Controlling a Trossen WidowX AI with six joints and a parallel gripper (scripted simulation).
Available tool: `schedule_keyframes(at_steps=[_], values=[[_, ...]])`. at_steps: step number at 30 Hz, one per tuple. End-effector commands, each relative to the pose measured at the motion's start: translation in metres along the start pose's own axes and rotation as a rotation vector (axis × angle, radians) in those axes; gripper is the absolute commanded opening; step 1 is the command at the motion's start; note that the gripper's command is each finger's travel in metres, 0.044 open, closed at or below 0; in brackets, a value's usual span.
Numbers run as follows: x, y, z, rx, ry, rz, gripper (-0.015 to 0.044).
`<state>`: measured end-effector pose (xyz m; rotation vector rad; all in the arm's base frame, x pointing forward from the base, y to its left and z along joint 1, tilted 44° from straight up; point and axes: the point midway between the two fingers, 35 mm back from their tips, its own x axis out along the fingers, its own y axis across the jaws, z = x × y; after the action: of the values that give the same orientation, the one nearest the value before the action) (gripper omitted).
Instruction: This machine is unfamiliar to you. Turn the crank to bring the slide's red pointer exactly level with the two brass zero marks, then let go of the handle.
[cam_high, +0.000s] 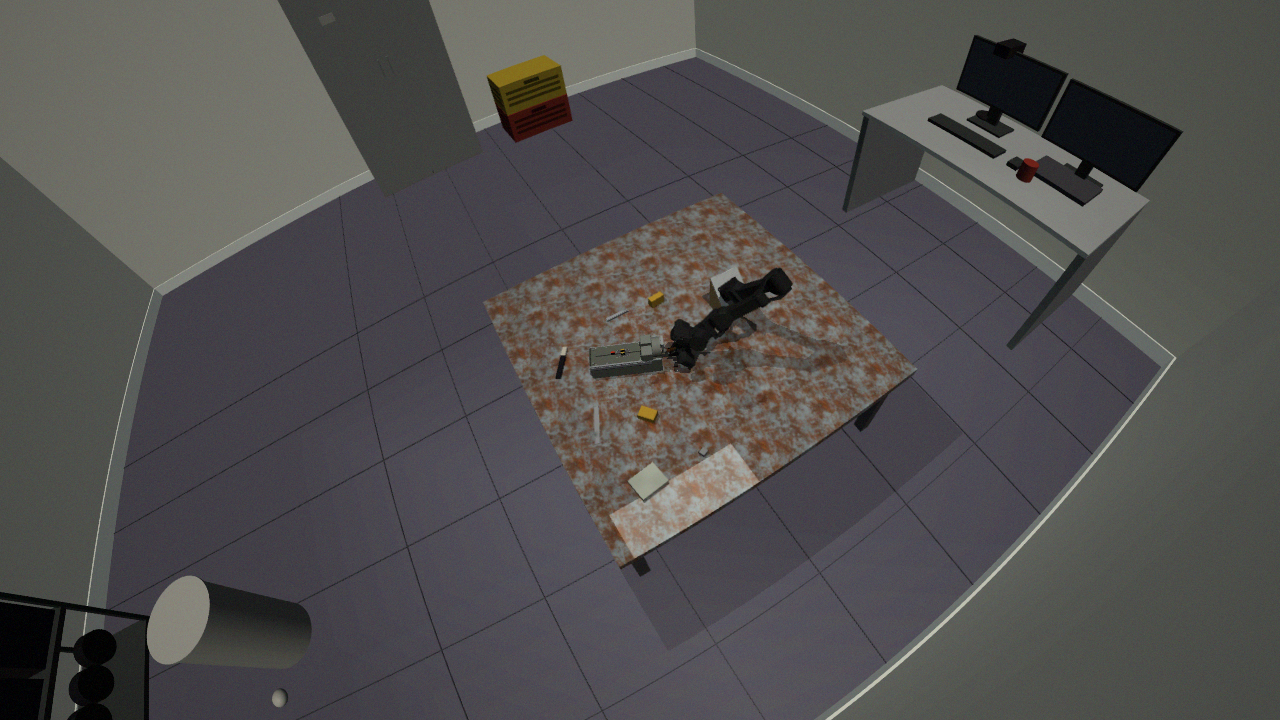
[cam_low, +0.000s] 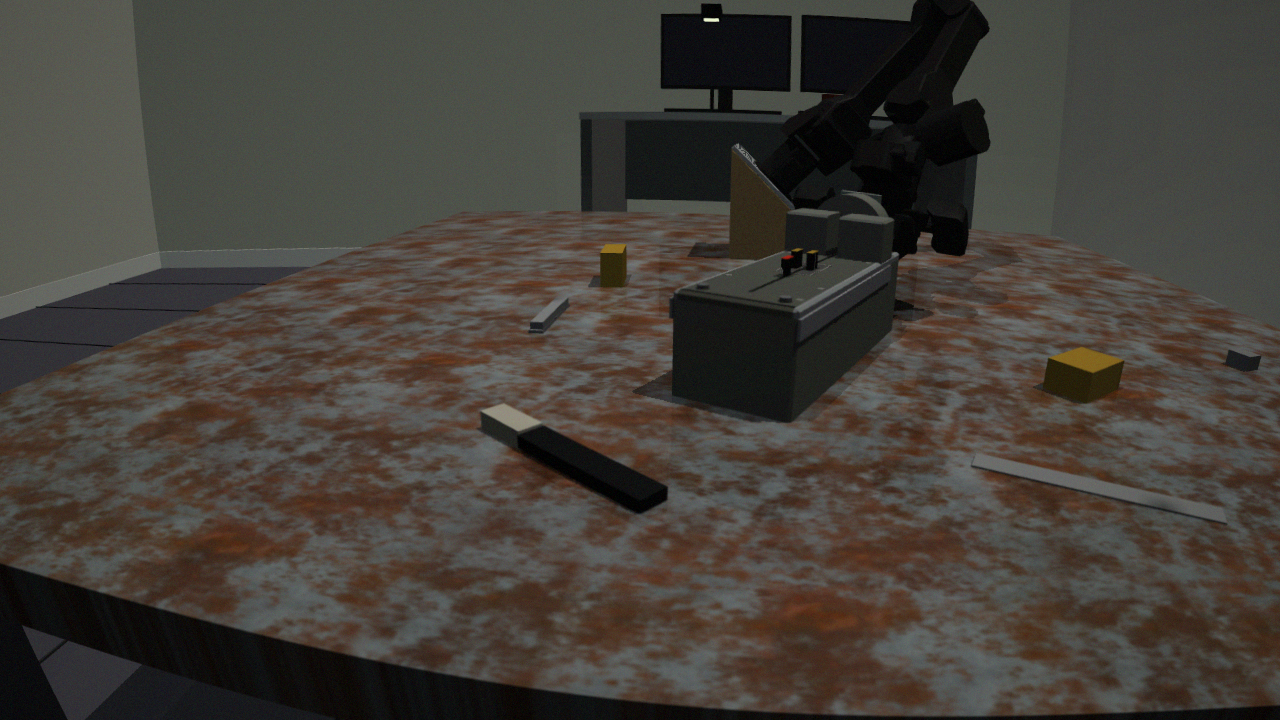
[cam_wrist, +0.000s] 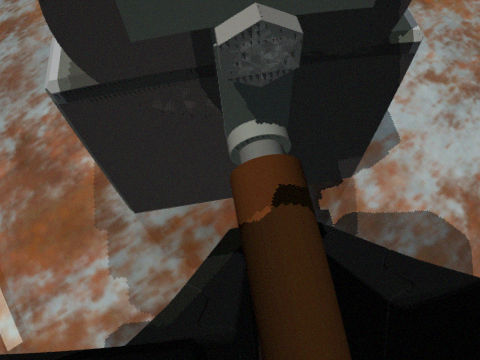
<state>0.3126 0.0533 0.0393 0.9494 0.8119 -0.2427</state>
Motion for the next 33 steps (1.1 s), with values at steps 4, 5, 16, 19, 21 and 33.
schedule_keyframes(at_steps=[4, 5, 16, 19, 21, 33], values=[[-0.0002, 0.0096, 0.0001, -0.003, 0.006, 0.026, 0.0000], [-0.0002, 0.0097, 0.0001, -0.003, 0.006, 0.026, 0.0000], [-0.0004, 0.0107, 0.0003, -0.003, 0.006, 0.026, 0.0000], [-0.0005, 0.0109, 0.0003, -0.003, 0.006, 0.026, 0.0000], [-0.0005, 0.0110, 0.0004, -0.003, 0.006, 0.026, 0.0000], [-0.0008, 0.0119, 0.0006, -0.003, 0.006, 0.026, 0.0000]])
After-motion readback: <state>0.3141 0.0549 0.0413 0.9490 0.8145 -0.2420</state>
